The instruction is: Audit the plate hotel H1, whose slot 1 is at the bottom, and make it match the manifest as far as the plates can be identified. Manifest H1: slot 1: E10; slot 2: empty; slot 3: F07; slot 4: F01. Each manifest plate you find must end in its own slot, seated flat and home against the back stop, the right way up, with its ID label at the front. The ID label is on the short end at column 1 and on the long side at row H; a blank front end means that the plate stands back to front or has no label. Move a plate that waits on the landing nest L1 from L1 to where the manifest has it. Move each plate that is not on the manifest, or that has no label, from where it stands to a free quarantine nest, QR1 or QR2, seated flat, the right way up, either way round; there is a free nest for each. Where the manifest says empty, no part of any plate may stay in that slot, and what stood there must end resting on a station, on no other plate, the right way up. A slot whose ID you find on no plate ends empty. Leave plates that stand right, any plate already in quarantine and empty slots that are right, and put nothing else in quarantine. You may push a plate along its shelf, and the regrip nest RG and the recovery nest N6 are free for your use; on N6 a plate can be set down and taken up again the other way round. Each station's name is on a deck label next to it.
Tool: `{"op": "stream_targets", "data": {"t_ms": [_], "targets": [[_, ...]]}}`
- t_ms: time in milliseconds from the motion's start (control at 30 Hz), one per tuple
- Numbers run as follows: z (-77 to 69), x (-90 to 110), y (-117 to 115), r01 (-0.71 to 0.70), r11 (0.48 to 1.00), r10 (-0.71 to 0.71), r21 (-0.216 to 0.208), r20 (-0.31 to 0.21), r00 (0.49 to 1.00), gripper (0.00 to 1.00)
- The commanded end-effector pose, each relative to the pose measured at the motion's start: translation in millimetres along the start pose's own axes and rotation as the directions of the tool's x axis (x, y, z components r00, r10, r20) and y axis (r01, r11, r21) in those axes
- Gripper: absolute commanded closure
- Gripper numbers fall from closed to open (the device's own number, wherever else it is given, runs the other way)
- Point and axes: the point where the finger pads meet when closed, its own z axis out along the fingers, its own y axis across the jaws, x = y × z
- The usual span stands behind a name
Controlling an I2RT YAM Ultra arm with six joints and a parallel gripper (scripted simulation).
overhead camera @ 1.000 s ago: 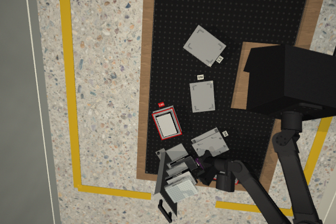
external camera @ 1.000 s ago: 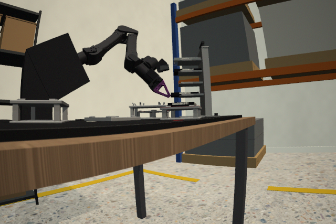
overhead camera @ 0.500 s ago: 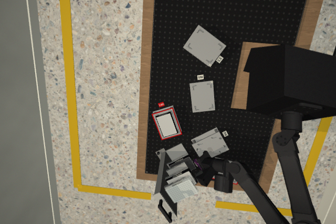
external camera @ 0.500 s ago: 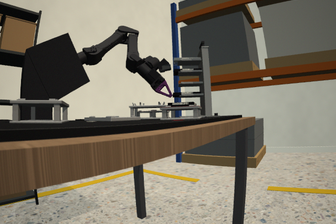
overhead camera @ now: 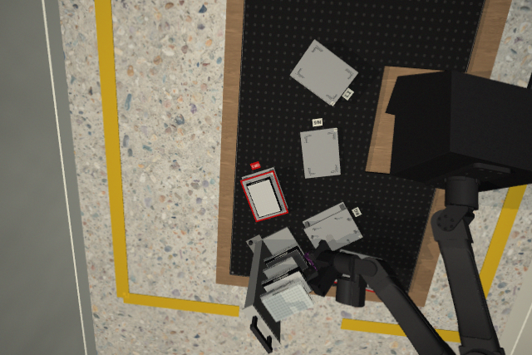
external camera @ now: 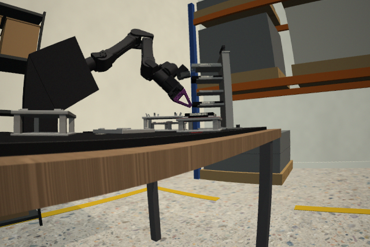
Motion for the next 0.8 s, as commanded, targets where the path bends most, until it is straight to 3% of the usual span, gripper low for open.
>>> {"op": "stream_targets", "data": {"t_ms": [0,767], "targets": [[0.0,-8.0,-1.3,0.002,1.0,-0.002,0.005,0.017,1.0,1.0],[4.0,-12.1,-1.3,0.002,1.0,-0.002,0.005,0.017,1.0,1.0]]}}
